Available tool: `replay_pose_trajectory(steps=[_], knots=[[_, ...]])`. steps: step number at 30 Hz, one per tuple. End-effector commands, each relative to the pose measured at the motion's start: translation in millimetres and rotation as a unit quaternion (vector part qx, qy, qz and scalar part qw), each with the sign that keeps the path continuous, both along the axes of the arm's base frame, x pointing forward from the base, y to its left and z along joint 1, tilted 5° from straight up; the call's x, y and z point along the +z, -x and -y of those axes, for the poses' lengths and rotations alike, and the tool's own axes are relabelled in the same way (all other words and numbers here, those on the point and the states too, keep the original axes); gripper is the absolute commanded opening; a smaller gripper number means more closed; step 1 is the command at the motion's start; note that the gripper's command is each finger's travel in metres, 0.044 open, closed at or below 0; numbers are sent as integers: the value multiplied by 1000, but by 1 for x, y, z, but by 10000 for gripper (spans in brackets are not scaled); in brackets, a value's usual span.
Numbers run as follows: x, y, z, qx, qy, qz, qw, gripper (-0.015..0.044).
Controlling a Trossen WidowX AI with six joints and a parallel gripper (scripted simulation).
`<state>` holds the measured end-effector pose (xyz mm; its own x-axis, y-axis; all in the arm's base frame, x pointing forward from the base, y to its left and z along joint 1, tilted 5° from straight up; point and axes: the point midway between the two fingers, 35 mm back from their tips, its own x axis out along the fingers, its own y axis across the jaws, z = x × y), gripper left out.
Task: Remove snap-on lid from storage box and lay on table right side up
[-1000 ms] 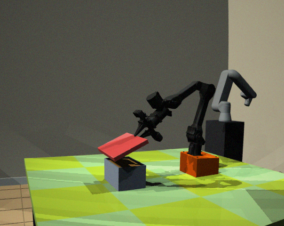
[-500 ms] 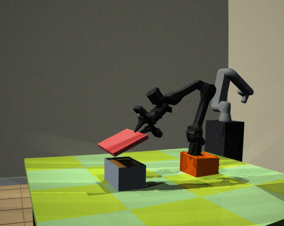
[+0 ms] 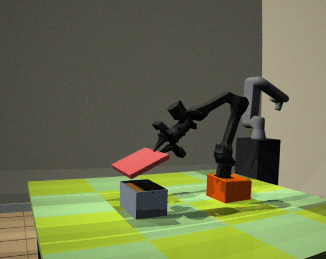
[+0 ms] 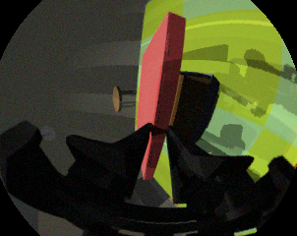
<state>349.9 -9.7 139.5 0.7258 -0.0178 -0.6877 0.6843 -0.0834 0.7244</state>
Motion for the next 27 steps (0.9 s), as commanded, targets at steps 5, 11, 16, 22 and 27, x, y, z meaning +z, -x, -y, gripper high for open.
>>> replay_pose_trajectory(steps=[5,11,16,22,27], knots=[[2,1,15,2,2,8,1000,0],[2,3,27,2,2,8,1000,0],[1,4,37,2,2,8,1000,0],[1,5,49,2,3,8,1000,0],[0,6,59,2,3,8,1000,0]])
